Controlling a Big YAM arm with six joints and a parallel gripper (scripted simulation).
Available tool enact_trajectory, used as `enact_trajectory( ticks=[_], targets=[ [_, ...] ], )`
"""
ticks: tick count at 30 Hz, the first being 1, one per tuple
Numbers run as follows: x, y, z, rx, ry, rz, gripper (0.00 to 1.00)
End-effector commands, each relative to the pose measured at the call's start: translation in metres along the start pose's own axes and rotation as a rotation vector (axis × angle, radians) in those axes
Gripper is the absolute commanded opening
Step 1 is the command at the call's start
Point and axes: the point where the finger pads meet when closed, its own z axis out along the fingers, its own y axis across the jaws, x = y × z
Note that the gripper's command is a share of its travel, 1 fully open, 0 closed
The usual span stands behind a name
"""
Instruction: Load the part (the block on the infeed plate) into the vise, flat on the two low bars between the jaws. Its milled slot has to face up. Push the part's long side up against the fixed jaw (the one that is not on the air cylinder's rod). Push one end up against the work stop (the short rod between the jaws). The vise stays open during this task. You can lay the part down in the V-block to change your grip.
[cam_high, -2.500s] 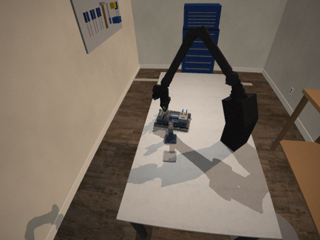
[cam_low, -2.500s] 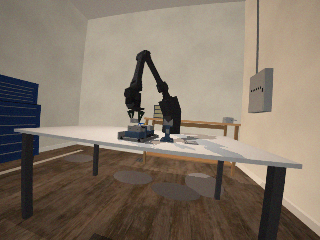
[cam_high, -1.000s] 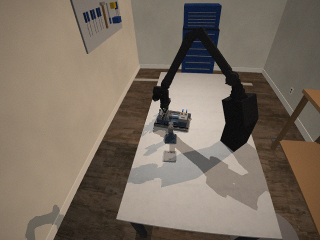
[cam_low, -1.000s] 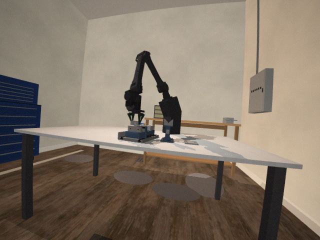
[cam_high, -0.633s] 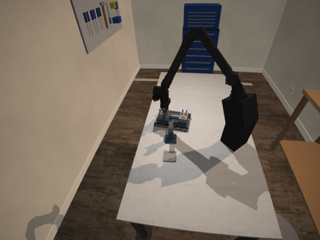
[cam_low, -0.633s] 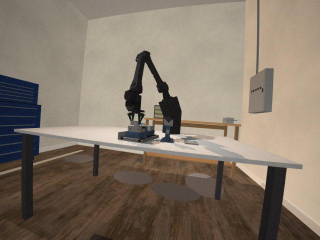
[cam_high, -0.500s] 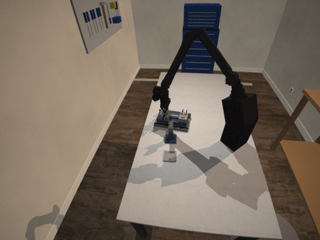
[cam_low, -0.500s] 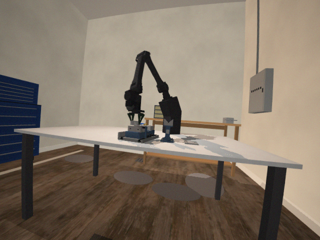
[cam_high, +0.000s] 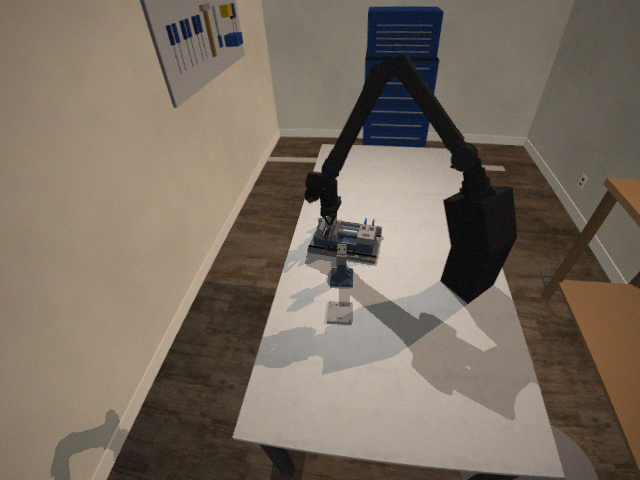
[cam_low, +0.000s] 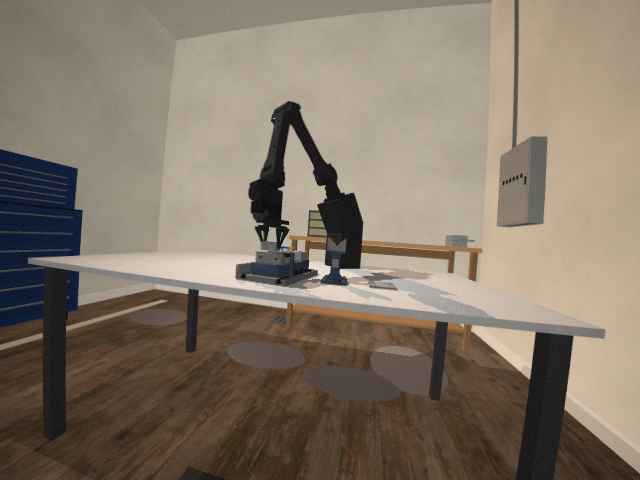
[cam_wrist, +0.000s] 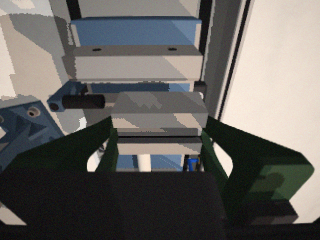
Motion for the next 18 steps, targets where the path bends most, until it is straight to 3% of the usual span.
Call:
enact_trajectory(
  ticks=[1, 18],
  targets=[
    [-0.0155, -0.0049, 0.0012, 0.004, -0.030, 0.000, 0.00],
    [-0.0154, -0.0047, 0.0016, 0.003, -0.025, -0.001, 0.00]
  ],
)
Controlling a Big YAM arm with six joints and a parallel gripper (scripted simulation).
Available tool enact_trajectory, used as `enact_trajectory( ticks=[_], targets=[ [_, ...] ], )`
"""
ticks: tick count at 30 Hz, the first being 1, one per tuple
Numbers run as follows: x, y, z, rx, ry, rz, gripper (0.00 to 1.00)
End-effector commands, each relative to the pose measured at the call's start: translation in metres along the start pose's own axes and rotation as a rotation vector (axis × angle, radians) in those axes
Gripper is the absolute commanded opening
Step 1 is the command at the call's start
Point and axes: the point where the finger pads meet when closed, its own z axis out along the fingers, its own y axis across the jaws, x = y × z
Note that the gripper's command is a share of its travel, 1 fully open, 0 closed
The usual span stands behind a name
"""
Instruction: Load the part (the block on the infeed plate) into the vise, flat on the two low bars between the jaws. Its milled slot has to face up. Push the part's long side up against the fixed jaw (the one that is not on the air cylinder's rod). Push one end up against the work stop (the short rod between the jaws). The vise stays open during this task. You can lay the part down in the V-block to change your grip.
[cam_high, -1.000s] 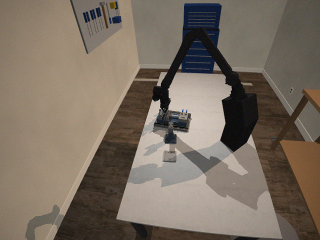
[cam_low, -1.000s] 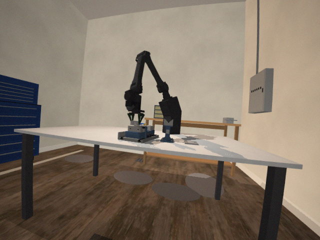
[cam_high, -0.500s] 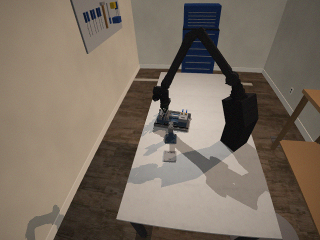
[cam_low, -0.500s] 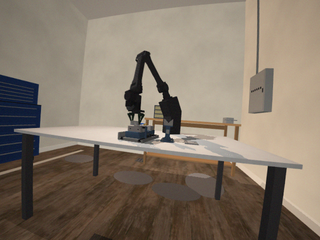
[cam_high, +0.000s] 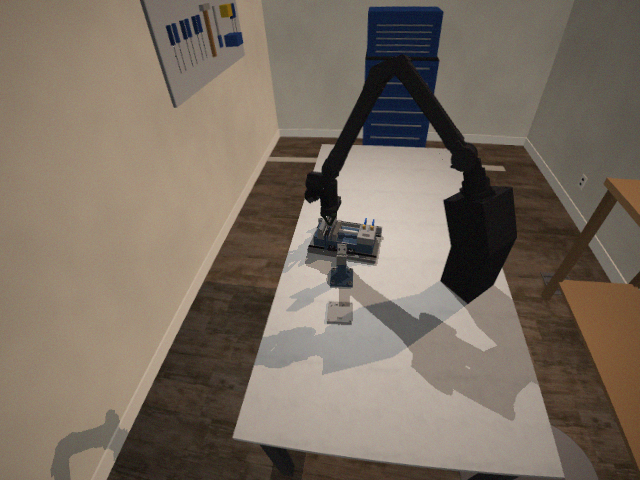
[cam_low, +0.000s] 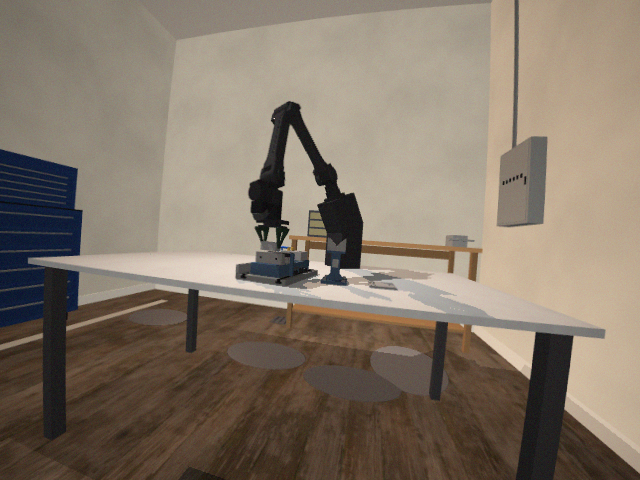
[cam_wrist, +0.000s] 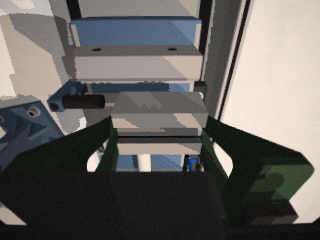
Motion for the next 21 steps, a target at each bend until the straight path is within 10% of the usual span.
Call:
enact_trajectory(
  ticks=[1, 21],
  targets=[
    [-0.0153, -0.0047, 0.0017, 0.002, -0.025, -0.001, 0.00],
    [-0.0142, -0.0046, 0.0007, 0.000, -0.015, -0.002, 0.00]
  ],
)
